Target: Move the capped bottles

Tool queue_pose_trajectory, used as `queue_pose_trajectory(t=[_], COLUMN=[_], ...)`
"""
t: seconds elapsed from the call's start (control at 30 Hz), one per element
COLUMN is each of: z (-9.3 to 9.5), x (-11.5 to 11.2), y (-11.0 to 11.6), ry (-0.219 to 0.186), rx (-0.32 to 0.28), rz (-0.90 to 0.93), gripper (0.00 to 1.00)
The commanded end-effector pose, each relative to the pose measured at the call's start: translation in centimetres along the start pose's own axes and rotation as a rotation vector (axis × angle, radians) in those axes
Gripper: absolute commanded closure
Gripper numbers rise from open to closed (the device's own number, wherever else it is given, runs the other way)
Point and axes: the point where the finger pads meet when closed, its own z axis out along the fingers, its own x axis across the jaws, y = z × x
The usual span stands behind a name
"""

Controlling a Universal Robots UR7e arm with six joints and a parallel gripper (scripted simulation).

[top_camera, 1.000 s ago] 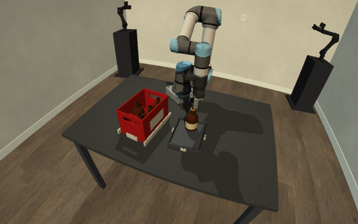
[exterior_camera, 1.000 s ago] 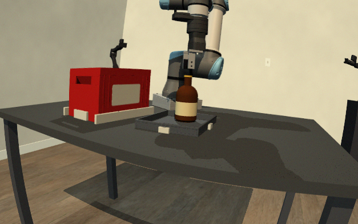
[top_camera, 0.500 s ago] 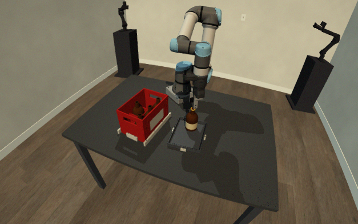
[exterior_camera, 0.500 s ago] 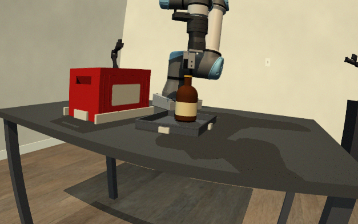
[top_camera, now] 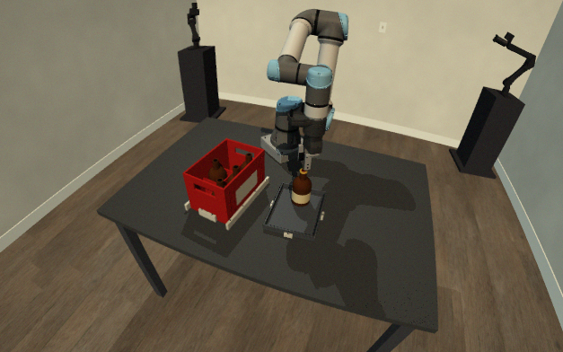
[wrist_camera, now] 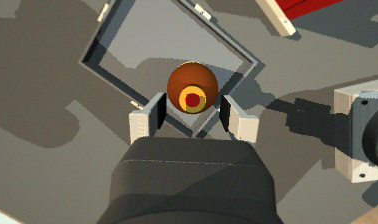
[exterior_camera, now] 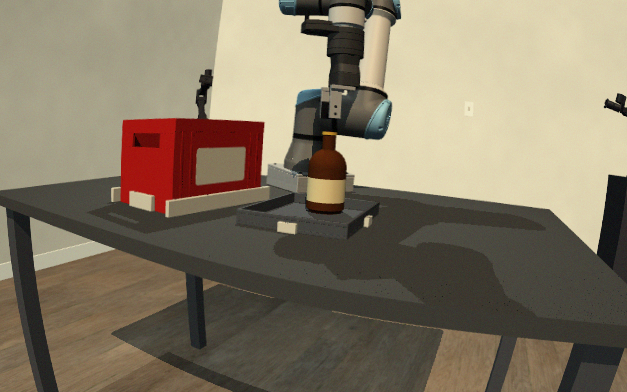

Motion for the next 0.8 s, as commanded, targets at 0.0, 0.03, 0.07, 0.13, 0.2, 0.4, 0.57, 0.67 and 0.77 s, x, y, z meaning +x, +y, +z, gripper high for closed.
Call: queue_pose_trajectory(t=[0.0,0.03,0.07,0.13,0.2,0.4,0.57,0.67,0.77], z=[-0.9,-1.3,-1.6,-2.3,-2.9,-4.9,-4.3,-5.2,-6.1], x=[0.0,0.0,0.0,0.0,0.0,0.0,0.0,0.0,0.0], y=[0.0,0.0,0.0,0.0,0.0,0.0,0.0,0.0,0.0], ry=[0.000,0.000,0.000,0.000,0.000,0.000,-0.002,-0.001,-0.001], rx=[0.000,0.000,0.000,0.000,0.000,0.000,0.001,0.001,0.001], rz=[0.000,0.000,0.000,0.000,0.000,0.000,-0.001,0.000,0.000], gripper=[0.00,0.00,0.00,0.00,0.00,0.00,0.00,0.00,0.00])
